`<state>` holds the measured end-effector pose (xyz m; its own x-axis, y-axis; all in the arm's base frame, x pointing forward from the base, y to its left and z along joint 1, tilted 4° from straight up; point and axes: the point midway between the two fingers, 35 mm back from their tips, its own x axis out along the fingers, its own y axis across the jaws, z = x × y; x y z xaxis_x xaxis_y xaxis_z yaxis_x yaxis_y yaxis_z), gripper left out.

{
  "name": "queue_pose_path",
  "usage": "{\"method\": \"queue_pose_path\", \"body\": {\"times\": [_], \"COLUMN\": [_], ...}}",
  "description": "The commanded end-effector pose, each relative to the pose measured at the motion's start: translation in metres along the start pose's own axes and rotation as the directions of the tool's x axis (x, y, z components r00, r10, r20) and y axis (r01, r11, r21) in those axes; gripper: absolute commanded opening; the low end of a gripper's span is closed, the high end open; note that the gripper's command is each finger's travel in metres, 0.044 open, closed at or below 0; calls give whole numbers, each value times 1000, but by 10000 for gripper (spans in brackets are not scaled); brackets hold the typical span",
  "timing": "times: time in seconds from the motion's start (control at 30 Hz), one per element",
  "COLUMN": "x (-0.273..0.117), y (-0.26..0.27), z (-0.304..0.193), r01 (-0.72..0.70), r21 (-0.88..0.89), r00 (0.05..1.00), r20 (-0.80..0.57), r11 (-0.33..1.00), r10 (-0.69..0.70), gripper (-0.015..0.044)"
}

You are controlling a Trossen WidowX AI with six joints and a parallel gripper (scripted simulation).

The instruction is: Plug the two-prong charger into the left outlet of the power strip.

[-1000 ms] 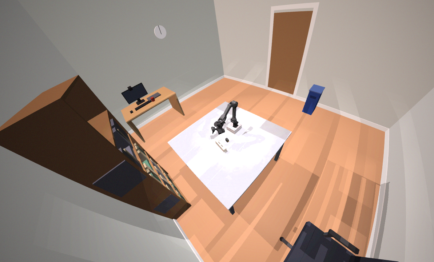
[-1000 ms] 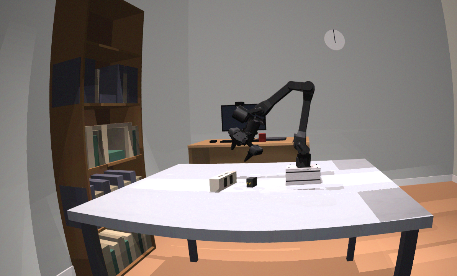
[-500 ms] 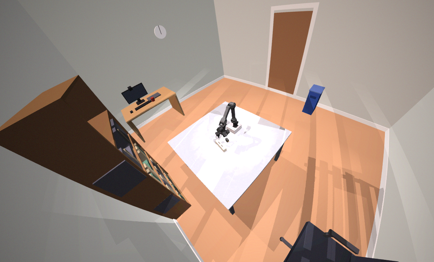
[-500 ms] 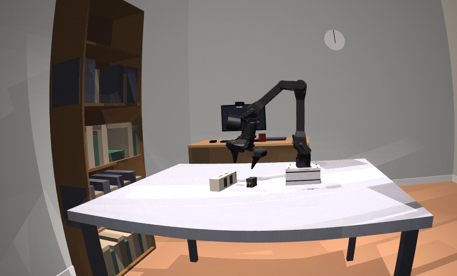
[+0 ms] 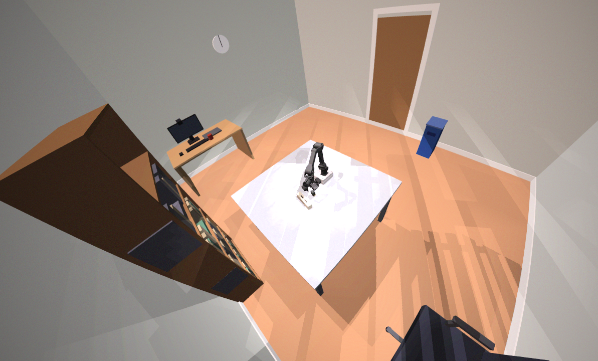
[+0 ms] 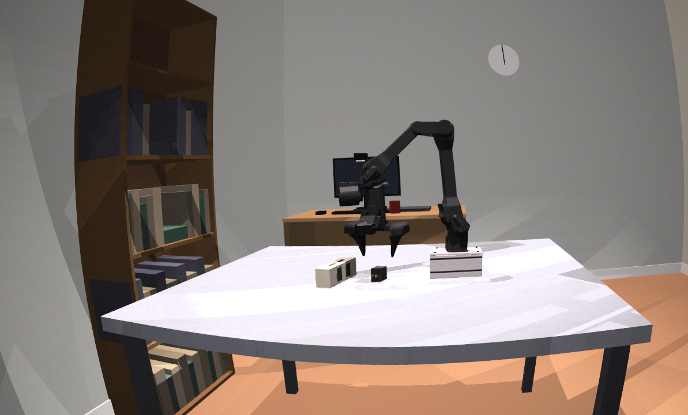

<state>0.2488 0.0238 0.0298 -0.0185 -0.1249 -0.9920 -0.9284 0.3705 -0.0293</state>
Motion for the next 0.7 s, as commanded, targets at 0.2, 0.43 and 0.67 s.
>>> {"method": "queue_pose_path", "body": {"times": [0.2,0.43,0.67], "x": [15,21,33], "y": [3,3,2], "z": [2,2,4], "r01": [-13,-13,-13], "r21": [0,0,0], "r00": [1000,1000,1000], "r20": [-3,-3,-3], "r11": [1000,1000,1000], "r10": [13,13,13], "gripper": [440,440,440]}}
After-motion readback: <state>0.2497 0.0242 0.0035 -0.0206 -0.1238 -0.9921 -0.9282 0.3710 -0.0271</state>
